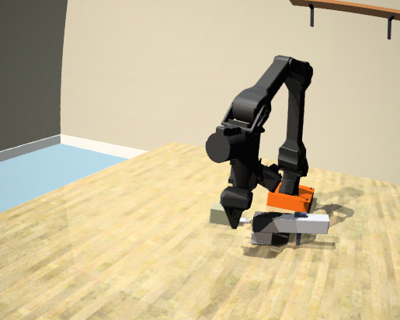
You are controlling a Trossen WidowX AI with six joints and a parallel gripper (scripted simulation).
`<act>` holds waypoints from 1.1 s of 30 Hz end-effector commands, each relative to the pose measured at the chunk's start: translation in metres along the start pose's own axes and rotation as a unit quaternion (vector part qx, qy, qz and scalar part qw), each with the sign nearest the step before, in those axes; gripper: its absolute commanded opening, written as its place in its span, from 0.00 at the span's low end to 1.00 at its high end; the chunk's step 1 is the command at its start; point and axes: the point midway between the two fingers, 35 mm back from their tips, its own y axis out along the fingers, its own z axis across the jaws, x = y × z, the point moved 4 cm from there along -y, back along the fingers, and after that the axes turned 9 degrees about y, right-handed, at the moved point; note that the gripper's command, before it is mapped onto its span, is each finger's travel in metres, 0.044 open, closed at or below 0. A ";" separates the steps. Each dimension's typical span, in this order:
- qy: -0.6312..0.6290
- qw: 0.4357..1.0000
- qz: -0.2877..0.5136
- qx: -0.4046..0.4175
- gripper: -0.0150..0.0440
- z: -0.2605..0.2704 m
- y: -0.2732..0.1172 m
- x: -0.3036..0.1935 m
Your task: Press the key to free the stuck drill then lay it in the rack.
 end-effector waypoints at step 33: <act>0.000 1.000 -0.001 0.001 0.51 0.003 0.032 0.009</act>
